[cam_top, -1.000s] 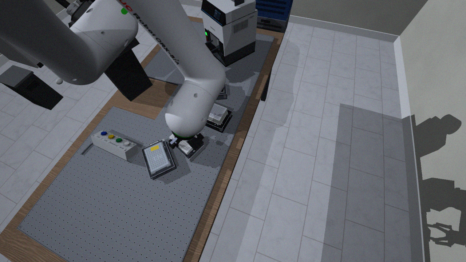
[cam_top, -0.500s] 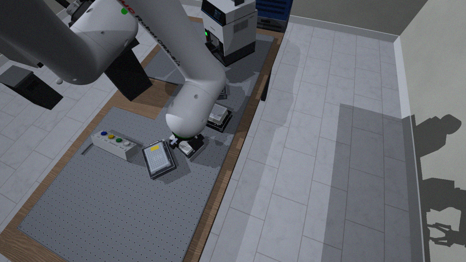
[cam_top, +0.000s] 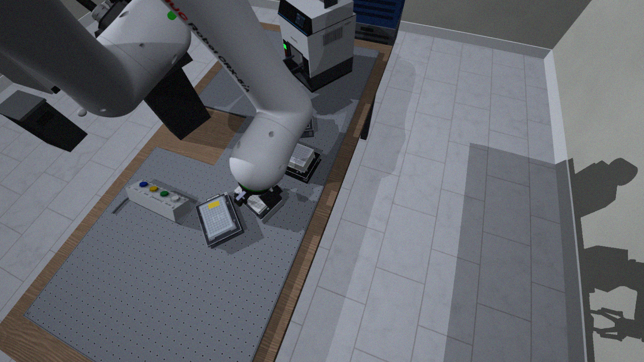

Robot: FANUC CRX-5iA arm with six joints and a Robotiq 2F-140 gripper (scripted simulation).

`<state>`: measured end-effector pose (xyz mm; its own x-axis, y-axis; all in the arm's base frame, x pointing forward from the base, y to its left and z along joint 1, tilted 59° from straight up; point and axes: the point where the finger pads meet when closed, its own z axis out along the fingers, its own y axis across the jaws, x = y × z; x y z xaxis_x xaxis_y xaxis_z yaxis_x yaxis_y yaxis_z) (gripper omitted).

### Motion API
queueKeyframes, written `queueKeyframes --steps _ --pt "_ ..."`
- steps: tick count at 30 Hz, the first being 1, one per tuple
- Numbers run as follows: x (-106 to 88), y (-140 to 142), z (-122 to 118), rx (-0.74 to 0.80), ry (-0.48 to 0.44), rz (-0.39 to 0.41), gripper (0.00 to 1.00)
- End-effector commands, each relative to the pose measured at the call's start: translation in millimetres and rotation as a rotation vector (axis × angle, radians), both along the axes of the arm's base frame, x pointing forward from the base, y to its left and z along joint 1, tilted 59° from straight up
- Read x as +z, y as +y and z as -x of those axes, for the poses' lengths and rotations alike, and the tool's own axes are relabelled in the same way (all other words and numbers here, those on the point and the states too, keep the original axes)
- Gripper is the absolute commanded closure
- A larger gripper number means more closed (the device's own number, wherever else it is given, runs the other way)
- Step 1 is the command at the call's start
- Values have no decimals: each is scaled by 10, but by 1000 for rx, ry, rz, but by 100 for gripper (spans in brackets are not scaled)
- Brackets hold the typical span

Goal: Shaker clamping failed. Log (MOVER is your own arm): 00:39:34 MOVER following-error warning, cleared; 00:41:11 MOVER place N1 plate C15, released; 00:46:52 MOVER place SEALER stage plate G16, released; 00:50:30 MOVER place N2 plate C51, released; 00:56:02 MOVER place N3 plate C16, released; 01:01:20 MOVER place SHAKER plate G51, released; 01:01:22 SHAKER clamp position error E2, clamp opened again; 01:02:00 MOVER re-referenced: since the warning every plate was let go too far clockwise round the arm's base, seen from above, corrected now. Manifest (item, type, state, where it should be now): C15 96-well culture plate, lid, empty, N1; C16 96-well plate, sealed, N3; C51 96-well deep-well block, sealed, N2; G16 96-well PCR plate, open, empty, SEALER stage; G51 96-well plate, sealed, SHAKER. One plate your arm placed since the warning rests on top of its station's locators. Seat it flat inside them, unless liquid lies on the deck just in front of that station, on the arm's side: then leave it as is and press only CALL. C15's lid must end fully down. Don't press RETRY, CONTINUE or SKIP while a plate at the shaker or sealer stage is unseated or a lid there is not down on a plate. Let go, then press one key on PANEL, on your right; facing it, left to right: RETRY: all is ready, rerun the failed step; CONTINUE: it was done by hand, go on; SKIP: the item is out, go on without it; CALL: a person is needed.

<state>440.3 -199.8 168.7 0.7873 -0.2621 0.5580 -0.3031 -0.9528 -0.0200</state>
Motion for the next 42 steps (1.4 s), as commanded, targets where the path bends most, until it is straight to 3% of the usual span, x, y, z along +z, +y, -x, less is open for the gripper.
queueKeyframes --steps 1,42 --pt "5 -2 -2 0 -1 0 90" --pt "-20 -14 -42 0 -1 0 90"
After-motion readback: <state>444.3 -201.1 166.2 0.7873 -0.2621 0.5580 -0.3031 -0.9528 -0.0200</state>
